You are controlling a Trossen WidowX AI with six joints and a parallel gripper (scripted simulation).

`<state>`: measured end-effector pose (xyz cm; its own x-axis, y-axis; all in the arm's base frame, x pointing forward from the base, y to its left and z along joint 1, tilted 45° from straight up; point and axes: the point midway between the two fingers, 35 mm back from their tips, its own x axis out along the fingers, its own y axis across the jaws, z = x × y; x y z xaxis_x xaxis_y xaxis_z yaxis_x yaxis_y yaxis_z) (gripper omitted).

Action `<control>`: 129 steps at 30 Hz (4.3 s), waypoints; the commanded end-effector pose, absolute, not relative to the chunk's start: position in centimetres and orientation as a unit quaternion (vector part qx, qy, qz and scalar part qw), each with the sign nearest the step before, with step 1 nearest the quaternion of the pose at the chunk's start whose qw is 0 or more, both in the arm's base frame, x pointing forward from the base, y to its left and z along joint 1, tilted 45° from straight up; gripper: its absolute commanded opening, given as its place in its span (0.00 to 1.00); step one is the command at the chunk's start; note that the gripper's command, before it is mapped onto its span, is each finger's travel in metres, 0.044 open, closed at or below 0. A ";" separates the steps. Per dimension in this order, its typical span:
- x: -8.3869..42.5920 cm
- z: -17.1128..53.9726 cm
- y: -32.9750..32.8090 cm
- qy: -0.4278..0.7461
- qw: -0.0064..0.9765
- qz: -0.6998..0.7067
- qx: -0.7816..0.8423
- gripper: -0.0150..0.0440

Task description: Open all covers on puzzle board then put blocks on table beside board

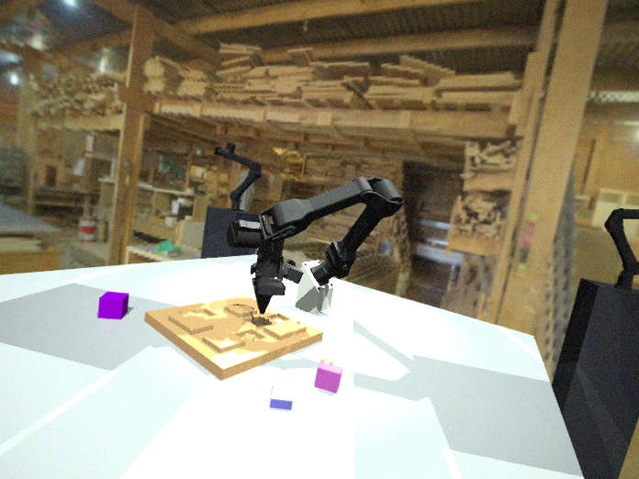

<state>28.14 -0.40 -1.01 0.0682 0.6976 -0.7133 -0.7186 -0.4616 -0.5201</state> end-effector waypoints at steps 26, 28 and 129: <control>28.1 -1.1 -0.3 0.011 0.522 0.682 -0.512 0.50; 28.1 -1.1 -0.3 0.011 0.522 0.682 -0.512 0.50; 28.1 -0.3 -1.2 0.012 0.521 0.682 -0.513 0.39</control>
